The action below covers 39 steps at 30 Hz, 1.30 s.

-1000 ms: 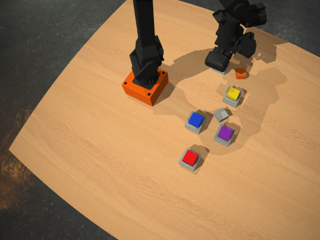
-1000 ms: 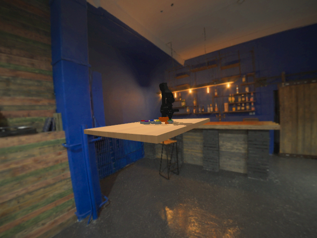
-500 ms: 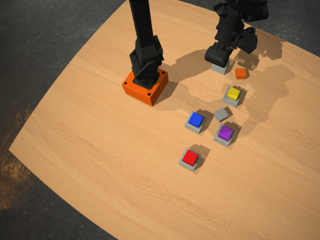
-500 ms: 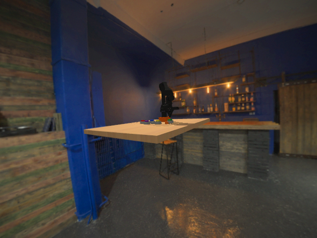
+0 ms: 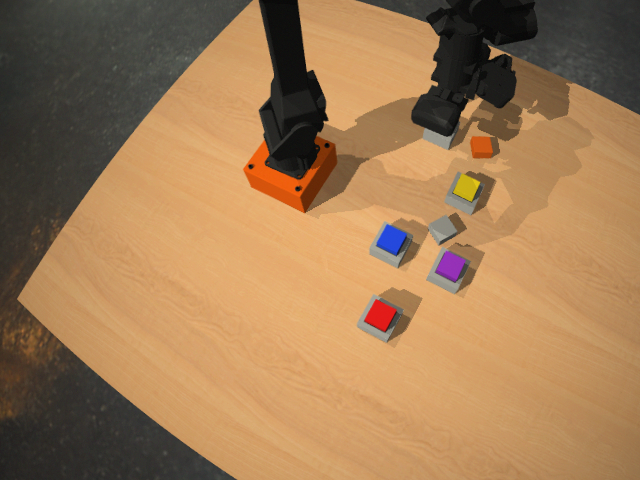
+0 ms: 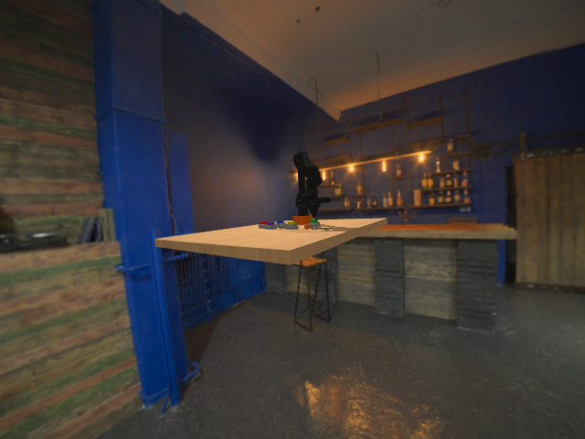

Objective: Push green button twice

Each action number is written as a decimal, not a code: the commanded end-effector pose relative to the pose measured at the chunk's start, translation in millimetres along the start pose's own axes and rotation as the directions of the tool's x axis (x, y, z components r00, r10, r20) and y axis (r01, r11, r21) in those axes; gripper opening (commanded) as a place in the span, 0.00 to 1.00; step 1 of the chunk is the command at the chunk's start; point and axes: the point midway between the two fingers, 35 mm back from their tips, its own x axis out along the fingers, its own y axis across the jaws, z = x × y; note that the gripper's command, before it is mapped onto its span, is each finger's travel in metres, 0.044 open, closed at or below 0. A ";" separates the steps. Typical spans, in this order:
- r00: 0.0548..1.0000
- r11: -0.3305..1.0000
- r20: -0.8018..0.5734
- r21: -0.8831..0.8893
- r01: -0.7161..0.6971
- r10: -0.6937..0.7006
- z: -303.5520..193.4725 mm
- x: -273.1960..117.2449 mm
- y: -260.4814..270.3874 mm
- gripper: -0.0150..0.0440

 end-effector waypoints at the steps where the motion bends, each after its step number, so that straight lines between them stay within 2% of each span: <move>1: 1.000 1.000 -0.017 0.003 0.013 -0.013 -3.3 11.6 -2.7 0.29; 8: 1.000 1.000 -0.017 0.003 0.013 -0.013 -3.8 21.9 -3.3 0.29; 39: 1.000 1.000 -0.017 0.003 0.013 -0.013 -3.9 22.1 -3.3 0.29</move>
